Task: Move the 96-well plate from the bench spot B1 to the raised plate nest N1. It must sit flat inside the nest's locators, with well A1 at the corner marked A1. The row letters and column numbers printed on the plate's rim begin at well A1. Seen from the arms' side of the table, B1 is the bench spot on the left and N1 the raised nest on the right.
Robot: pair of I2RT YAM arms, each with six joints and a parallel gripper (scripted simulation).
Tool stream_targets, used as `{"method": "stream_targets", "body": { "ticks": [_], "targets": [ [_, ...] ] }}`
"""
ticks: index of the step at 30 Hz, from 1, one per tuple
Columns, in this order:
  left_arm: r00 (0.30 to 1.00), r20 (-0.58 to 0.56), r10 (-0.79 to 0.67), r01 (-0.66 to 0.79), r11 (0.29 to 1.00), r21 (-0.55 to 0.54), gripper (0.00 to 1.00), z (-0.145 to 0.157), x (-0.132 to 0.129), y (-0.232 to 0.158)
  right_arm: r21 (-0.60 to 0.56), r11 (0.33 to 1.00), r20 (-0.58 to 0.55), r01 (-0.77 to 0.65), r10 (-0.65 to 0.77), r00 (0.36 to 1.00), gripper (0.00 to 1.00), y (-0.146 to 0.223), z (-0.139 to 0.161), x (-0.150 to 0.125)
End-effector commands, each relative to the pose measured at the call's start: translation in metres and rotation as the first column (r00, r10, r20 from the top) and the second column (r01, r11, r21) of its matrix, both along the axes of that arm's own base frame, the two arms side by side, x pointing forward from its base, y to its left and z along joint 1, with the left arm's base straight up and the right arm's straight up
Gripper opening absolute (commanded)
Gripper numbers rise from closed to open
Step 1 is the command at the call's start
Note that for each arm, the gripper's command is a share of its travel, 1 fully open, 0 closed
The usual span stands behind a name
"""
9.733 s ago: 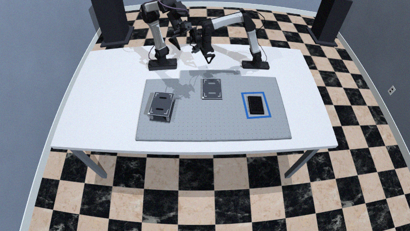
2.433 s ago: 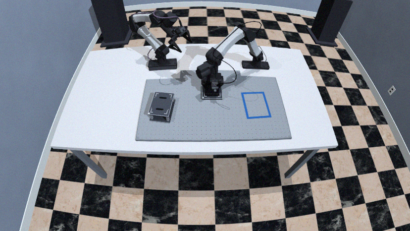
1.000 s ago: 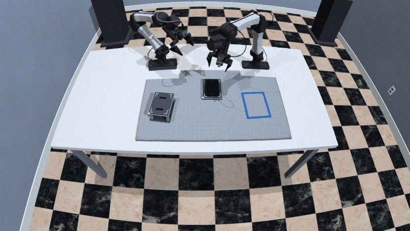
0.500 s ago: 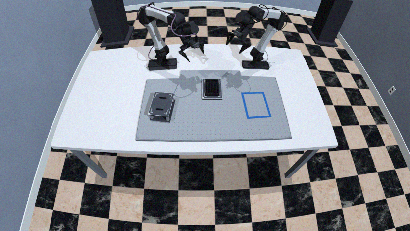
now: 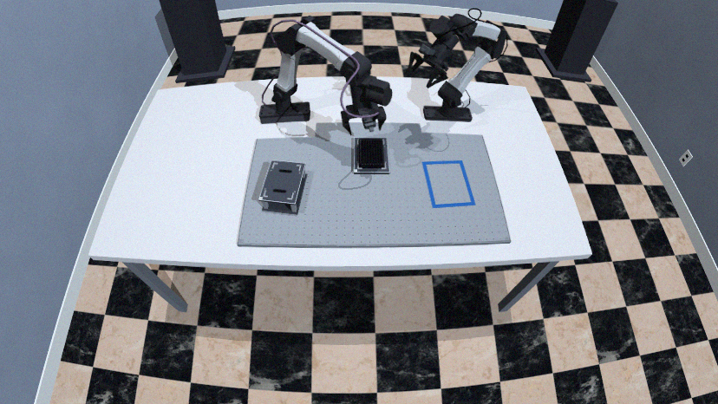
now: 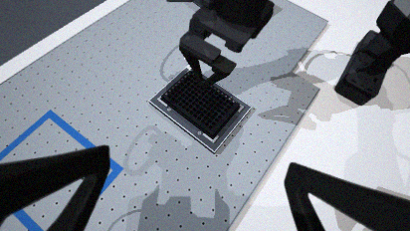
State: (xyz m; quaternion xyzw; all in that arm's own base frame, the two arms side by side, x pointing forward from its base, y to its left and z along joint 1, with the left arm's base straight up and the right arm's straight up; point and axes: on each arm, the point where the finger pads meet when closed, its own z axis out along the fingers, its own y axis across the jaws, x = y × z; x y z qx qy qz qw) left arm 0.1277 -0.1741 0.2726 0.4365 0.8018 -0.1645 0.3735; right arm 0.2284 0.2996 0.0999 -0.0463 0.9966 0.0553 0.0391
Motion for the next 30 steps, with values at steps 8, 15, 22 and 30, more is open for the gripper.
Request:
{"method": "stream_targets", "body": {
  "ticks": [8, 15, 22, 30],
  "targets": [
    [1.000, 0.017, -0.018, 0.018, 1.000, -0.009, 1.00, -0.009, 0.000, -0.001, -0.101, 0.985, -0.055, 0.138, -0.144, 0.988, 1.00, 0.026, -0.037, 0.016],
    [1.000, 0.014, 0.003, -0.003, 1.000, -0.004, 1.00, -0.016, 0.001, 0.002, -0.123, 0.984, -0.070, 0.127, -0.136, 0.988, 1.00, 0.024, -0.051, 0.014],
    [1.000, 0.012, 0.008, -0.008, 1.000, 0.000, 1.00, -0.022, 0.000, 0.004, -0.125, 0.984, -0.071, 0.126, -0.135, 0.988, 1.00, 0.023, -0.064, 0.013],
    [1.000, 0.009, 0.013, -0.013, 1.000, 0.004, 1.00, -0.030, 0.000, 0.006, -0.116, 0.984, -0.066, 0.134, -0.142, 0.988, 1.00, 0.029, -0.074, 0.016]
  ]
}}
